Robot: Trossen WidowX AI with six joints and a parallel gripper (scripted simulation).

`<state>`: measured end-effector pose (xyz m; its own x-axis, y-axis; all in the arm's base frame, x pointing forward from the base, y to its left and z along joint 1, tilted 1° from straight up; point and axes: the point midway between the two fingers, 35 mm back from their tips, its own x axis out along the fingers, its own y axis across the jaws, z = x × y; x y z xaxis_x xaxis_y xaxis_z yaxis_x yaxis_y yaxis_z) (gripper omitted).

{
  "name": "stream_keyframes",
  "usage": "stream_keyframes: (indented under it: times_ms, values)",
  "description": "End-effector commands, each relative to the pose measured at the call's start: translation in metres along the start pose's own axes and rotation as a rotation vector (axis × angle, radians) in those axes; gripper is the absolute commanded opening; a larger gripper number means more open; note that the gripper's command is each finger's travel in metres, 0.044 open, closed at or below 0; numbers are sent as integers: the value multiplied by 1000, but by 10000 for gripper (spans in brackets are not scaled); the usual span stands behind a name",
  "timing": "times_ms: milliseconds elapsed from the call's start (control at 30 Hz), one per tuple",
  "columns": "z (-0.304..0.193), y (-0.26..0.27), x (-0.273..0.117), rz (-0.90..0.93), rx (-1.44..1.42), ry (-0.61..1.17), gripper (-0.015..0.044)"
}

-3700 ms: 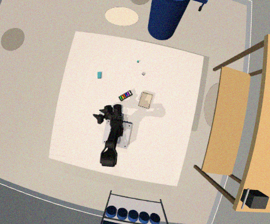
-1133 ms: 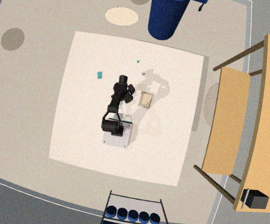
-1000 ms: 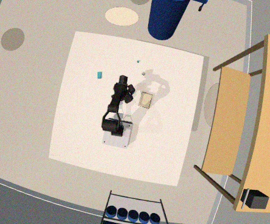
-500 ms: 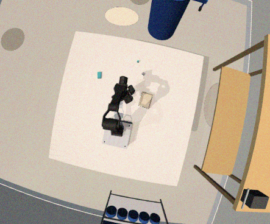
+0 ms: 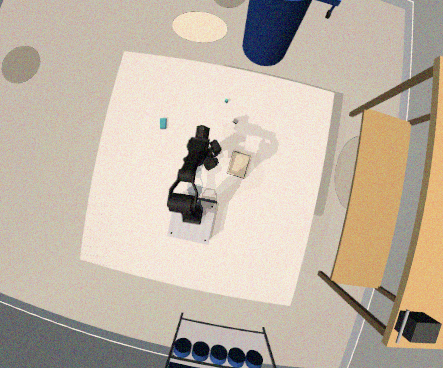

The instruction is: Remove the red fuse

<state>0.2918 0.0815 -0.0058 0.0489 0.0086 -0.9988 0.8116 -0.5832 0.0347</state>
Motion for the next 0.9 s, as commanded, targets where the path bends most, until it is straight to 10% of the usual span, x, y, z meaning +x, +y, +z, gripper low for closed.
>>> stream_keyframes:
  times_ms: [0,867]
  values:
    - [3,-1,7,-5,6,-12,63]
    - [2,-1,7,-6,1,-8,30]
